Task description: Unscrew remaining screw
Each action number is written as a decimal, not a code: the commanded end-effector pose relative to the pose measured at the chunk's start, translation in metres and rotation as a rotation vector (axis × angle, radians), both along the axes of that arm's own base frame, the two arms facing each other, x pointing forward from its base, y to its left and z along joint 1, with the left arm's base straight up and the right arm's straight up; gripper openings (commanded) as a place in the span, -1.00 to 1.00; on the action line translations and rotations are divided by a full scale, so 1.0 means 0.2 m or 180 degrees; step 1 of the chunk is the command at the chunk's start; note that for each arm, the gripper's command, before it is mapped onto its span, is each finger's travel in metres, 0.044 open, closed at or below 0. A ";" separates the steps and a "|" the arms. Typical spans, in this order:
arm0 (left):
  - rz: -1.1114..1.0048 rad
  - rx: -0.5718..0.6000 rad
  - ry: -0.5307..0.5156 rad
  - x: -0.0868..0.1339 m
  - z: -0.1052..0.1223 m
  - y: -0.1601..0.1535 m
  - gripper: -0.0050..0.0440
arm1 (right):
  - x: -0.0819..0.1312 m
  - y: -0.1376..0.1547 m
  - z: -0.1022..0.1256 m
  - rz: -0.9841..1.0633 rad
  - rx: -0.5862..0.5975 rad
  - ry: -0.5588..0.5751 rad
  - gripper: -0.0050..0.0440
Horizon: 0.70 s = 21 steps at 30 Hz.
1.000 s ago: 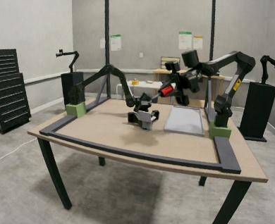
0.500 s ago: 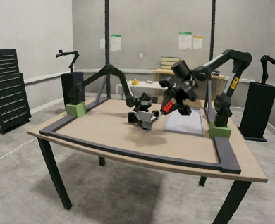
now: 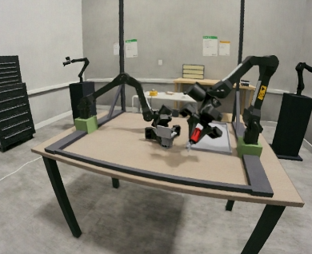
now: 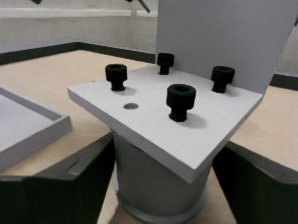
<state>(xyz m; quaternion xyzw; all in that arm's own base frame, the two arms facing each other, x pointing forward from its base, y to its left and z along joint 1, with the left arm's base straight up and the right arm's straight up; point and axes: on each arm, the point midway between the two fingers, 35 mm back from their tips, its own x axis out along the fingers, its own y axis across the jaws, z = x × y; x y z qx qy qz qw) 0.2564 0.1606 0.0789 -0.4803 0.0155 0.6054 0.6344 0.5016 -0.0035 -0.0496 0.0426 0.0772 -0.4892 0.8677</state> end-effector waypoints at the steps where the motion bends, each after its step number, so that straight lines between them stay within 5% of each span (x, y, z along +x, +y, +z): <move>1: -0.0021 0.0159 0.0330 -0.04 -0.05 -0.02 -0.27 | 0.03 0.00 0.07 -0.0010 0.0030 -0.0117 0.20; 9: -0.0031 0.0509 0.1051 -0.14 -0.16 -0.07 -0.27 | 0.03 0.00 0.07 -0.0010 0.0030 -0.0117 0.20; 14: -0.0029 0.0510 0.1030 -0.13 -0.15 -0.07 -0.27 | 0.03 0.00 0.07 -0.0010 0.0030 -0.0117 0.20; 21: -0.0178 0.0964 0.1688 -0.22 -0.19 -0.10 -0.27 | 0.03 0.00 0.07 -0.0010 0.0030 -0.0117 0.20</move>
